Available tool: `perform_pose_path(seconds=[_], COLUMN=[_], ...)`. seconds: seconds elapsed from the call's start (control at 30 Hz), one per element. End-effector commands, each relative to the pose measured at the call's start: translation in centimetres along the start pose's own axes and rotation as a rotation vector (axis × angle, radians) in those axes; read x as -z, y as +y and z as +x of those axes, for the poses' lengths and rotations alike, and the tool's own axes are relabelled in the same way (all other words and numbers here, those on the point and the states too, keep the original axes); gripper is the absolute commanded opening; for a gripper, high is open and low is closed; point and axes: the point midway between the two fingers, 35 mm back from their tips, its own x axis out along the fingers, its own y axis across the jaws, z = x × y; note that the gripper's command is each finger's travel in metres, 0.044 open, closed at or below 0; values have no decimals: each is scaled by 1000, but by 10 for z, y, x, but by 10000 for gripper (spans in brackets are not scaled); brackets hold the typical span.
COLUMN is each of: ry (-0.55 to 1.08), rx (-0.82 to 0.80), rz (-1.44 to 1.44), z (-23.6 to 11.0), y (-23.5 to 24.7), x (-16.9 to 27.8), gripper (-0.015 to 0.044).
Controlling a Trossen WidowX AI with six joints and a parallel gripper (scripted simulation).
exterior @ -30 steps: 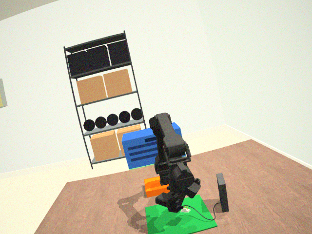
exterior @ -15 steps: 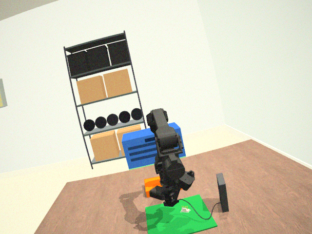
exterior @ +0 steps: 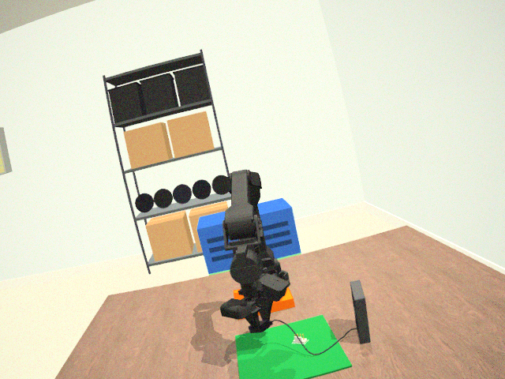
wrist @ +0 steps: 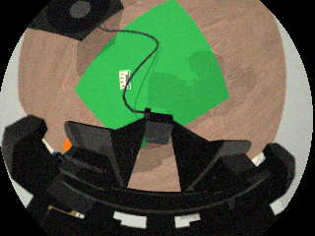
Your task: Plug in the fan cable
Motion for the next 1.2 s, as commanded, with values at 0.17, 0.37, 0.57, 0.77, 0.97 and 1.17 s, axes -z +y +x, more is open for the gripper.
perform_pose_path(seconds=[0.17, 0.37, 0.57, 0.77, 0.97, 1.17], ry=[-44, -91, -158, -230, -305, -382], rx=[7, -28, -72, -111, -145, -173], rz=[-7, -13, -20, -27, -33, -37], z=[2, 9, 18, 26, 33, 38], y=[4, 5, 6, 7, 9, 10], x=[14, 14, 13, 13, 12, 12], gripper=[0, 0, 0, 0, 0, 0])
